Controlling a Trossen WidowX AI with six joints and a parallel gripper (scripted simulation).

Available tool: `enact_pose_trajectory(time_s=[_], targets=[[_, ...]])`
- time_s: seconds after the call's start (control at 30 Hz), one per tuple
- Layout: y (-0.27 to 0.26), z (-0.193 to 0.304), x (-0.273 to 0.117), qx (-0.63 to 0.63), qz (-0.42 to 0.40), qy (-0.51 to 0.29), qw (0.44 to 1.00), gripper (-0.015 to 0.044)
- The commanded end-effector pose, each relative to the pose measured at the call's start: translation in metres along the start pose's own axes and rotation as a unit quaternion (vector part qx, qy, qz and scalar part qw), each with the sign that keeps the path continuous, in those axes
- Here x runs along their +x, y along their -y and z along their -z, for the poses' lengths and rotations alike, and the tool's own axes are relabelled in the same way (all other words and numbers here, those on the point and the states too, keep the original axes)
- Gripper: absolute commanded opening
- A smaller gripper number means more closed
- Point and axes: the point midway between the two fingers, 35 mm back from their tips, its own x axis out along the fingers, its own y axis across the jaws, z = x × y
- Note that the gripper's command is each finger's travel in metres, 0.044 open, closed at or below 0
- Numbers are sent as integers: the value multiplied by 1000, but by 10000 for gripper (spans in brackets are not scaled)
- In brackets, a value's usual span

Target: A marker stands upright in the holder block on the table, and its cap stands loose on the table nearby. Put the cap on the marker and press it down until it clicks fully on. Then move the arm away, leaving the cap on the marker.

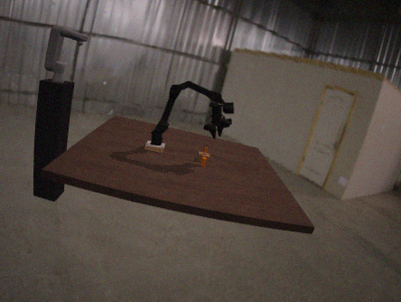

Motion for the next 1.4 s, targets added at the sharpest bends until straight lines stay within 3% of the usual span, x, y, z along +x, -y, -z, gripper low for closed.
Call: enact_pose_trajectory(time_s=[0.0, 0.17, 0.37, 0.5, 0.73, 1.37], targets=[[56, -15, 15, 11, 67, -24, 997, 248], [107, -22, 25, 7, 126, -59, 990, 248], [107, -20, 29, 5, 130, -63, 990, 248], [114, -16, 59, 5, 130, -63, 990, 248], [117, -13, 74, 5, 130, -63, 990, 248], [123, -11, 101, 5, 130, -63, 990, 248]])
